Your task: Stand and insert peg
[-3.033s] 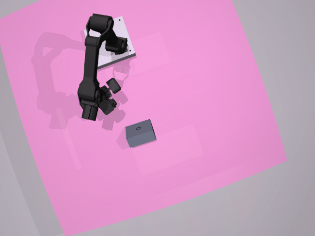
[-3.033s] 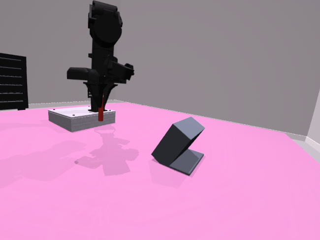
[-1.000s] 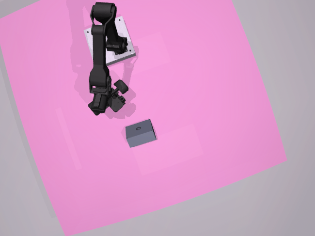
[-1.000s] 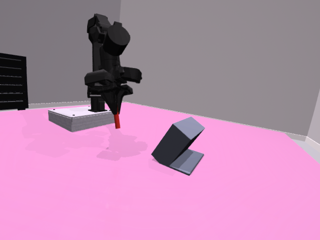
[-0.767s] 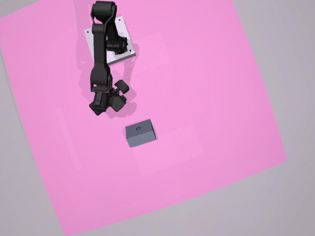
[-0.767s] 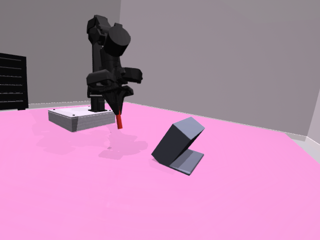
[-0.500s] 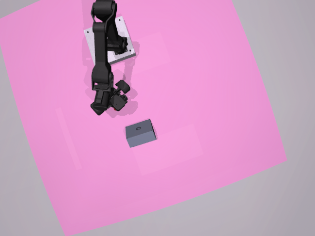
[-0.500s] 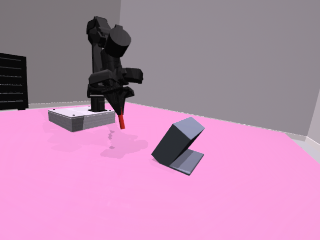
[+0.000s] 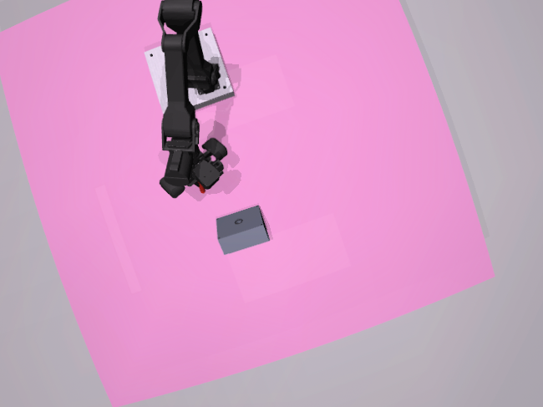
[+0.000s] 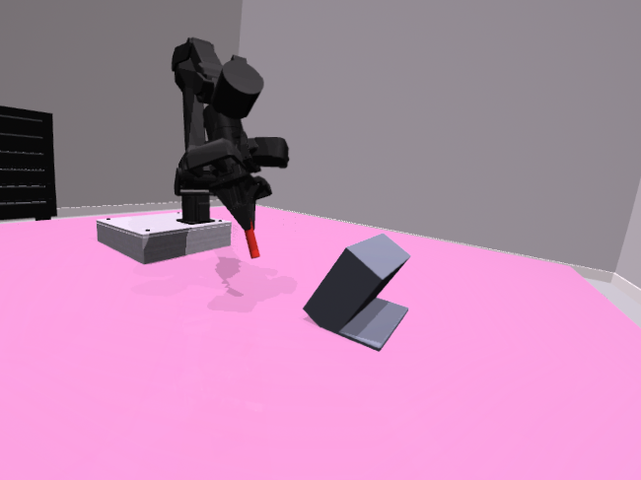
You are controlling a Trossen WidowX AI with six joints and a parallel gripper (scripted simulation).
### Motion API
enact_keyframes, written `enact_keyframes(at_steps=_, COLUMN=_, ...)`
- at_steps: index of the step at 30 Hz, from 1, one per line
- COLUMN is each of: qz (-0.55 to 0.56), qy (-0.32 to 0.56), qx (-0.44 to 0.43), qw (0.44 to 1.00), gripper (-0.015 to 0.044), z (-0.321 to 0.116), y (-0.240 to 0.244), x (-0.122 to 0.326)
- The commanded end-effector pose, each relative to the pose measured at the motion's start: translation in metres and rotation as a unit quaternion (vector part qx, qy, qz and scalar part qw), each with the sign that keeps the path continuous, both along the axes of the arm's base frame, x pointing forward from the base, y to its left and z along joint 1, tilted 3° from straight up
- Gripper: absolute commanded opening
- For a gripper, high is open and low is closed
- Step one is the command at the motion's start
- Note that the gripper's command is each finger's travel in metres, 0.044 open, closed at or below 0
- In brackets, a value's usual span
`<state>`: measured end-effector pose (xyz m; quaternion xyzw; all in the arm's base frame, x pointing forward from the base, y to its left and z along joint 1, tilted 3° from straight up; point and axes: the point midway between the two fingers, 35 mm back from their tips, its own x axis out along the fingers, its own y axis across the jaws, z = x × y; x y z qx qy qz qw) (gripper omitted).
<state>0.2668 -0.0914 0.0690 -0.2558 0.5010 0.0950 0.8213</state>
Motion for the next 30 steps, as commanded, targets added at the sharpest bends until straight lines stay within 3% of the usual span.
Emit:
enact_keyframes(at_steps=1, qz=0.007, qy=-0.011, qx=-0.001, qw=1.000, gripper=0.0000, z=0.000, y=0.003, x=0.001)
enact_keyframes(at_steps=30, qz=0.045, qy=-0.092, qx=-0.018, qw=0.995, gripper=0.0000, z=0.000, y=0.020, x=0.007)
